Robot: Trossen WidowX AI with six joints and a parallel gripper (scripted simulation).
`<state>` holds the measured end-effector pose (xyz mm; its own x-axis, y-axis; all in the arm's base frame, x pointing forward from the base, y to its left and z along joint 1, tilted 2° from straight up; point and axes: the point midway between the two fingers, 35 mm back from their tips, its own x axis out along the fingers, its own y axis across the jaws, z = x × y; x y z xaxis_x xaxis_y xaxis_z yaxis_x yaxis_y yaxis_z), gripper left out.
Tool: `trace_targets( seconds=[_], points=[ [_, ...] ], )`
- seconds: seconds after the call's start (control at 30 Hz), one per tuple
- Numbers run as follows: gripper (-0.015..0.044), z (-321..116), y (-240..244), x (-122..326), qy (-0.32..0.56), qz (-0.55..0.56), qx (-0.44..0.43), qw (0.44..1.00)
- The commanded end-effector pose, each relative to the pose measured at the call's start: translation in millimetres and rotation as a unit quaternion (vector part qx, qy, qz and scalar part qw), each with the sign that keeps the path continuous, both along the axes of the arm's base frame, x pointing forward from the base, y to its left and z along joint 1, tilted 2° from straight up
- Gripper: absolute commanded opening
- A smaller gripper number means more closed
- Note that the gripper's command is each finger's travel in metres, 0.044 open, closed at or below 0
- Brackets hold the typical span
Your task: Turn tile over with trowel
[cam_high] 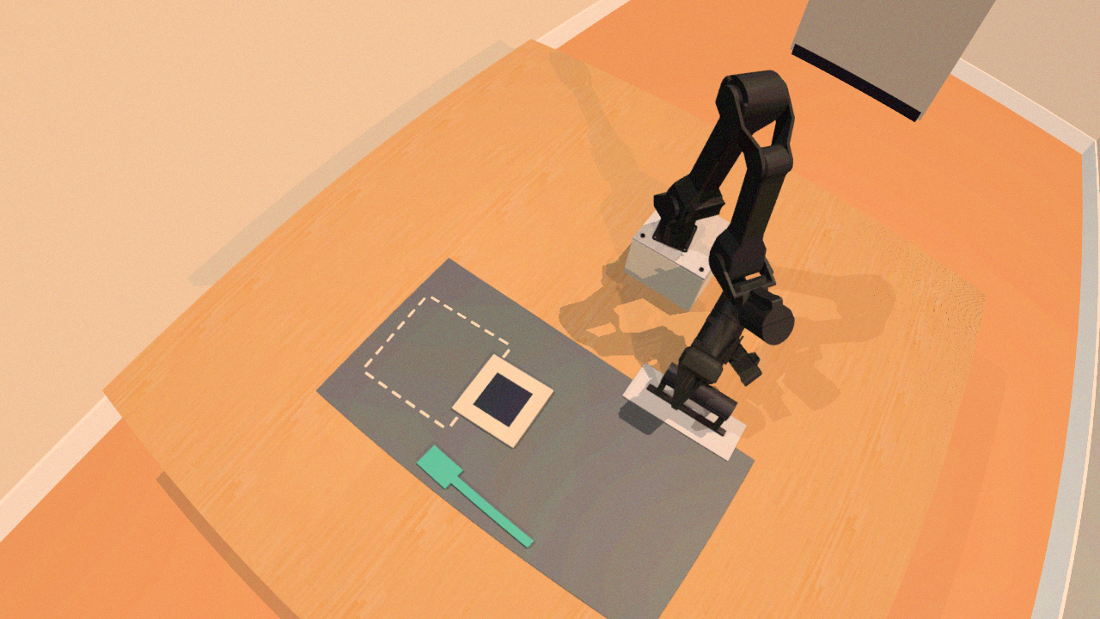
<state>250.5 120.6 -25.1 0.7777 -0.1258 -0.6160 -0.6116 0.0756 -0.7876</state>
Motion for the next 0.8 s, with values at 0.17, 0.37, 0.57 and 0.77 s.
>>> trace_targets(
  seconds=[0.17, 0.37, 0.57, 0.77],
  points=[
    [0.0175, -3.5, -1.0, 0.7, 0.003, 0.003, -0.003, 1.0],
    [0.0135, -3.5, -1.0, 0.7, 0.003, 0.003, -0.003, 1.0],
    [0.0095, -3.5, -1.0, 0.7, 0.003, 0.003, -0.003, 1.0],
    [0.0055, -3.5, -1.0, 0.7, 0.003, 0.003, -0.003, 1.0]
  ],
)
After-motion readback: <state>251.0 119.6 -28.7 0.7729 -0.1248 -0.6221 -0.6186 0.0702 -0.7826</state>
